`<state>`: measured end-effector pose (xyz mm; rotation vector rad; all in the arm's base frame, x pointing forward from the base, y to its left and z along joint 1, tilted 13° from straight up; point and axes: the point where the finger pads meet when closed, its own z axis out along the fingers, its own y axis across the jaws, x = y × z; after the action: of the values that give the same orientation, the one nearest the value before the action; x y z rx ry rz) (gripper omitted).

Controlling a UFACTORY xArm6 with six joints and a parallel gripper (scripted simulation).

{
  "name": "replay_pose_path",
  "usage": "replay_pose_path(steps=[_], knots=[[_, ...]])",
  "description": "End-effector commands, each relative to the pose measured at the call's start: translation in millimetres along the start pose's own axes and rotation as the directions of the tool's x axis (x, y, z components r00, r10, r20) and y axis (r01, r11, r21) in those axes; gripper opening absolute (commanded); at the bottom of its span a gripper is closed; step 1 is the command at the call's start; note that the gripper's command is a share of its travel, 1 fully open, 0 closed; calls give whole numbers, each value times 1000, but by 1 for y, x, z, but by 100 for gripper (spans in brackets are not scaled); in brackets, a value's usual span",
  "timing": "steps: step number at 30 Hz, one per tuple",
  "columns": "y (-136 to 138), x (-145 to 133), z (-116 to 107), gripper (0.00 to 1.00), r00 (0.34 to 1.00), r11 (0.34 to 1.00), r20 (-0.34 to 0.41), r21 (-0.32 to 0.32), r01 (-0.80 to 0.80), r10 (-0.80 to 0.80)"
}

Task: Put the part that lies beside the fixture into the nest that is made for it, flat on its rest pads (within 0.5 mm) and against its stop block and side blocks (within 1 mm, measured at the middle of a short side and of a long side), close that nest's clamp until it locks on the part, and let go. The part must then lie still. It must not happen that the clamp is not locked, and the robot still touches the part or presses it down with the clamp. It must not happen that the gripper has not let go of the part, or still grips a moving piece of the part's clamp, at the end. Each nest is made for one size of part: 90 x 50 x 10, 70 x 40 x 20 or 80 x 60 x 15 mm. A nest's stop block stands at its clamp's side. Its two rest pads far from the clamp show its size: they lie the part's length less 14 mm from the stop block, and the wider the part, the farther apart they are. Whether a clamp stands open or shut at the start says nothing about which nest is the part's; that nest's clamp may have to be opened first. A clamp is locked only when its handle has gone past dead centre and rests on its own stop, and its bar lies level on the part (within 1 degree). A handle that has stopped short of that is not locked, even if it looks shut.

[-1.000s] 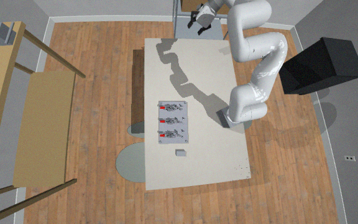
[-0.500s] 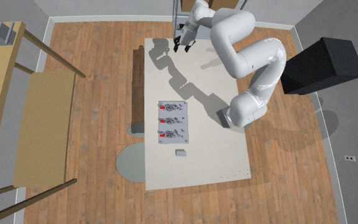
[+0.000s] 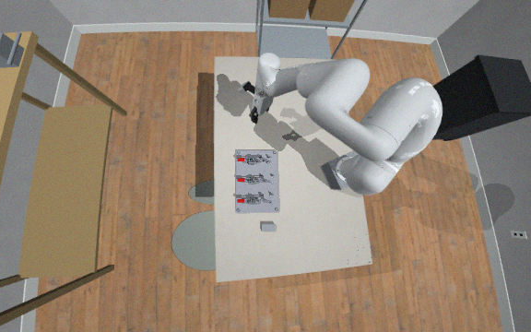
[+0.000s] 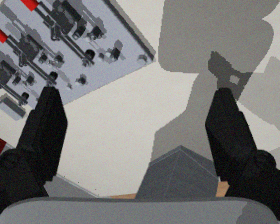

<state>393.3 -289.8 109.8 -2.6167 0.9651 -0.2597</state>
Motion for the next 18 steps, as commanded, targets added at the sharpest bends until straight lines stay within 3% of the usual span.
replay_pose_path(steps=[1, 2, 8, 13, 18], knots=[[-22, -15, 12, 100, 996, 994, -20, -52, 91, -92], [-39, -32, 23, 100, 983, 980, -10, -83, 180, -182], [-66, -67, 42, 100, 937, 929, 11, -132, 347, -349], [-93, -113, 61, 100, 834, 818, 40, -176, 547, -550], [-99, -124, 65, 100, 804, 786, 46, -184, 591, -593]])
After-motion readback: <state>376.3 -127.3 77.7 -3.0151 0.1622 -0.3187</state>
